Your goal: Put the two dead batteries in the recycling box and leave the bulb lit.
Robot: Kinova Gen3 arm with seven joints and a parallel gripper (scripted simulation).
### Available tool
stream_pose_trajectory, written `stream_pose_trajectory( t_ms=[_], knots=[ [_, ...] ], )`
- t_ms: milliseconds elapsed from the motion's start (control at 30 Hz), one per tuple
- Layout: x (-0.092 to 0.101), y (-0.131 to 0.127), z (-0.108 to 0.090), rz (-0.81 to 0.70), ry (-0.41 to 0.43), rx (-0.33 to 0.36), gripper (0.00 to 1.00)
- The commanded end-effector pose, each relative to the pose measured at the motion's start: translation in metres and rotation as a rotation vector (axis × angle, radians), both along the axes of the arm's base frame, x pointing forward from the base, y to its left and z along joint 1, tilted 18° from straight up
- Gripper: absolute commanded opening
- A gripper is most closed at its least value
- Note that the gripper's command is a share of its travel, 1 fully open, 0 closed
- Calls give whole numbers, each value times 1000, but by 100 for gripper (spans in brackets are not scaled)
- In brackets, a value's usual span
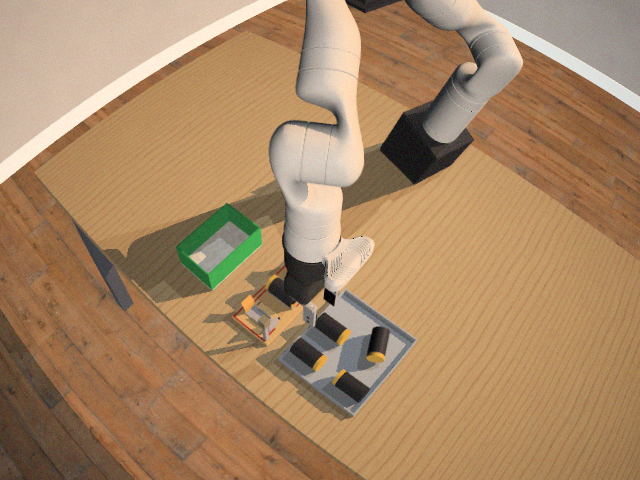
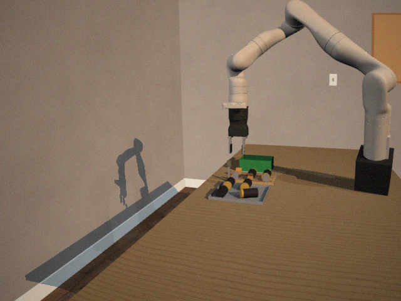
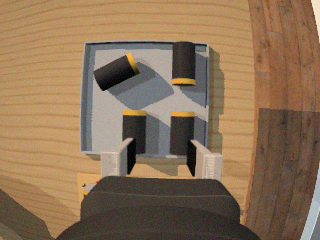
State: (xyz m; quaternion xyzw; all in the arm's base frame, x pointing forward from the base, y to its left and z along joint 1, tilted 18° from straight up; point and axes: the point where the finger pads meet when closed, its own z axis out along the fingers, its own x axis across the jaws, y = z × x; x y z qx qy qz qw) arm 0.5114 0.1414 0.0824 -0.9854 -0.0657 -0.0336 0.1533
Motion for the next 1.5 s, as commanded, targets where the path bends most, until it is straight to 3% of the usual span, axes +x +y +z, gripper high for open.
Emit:
stream_pose_trajectory(
  t_ms=[0,233,1133,1233,1400,1467],
  knots=[
    [11,6,0,3,1,6,90],
    [29,9,2,3,1,6,90],
    [29,9,1,3,1,6,90],
    [30,13,-12,3,1,6,90],
    [32,31,-66,3,1,6,90],
    [33,35,-78,3,1,6,90]
  ],
)
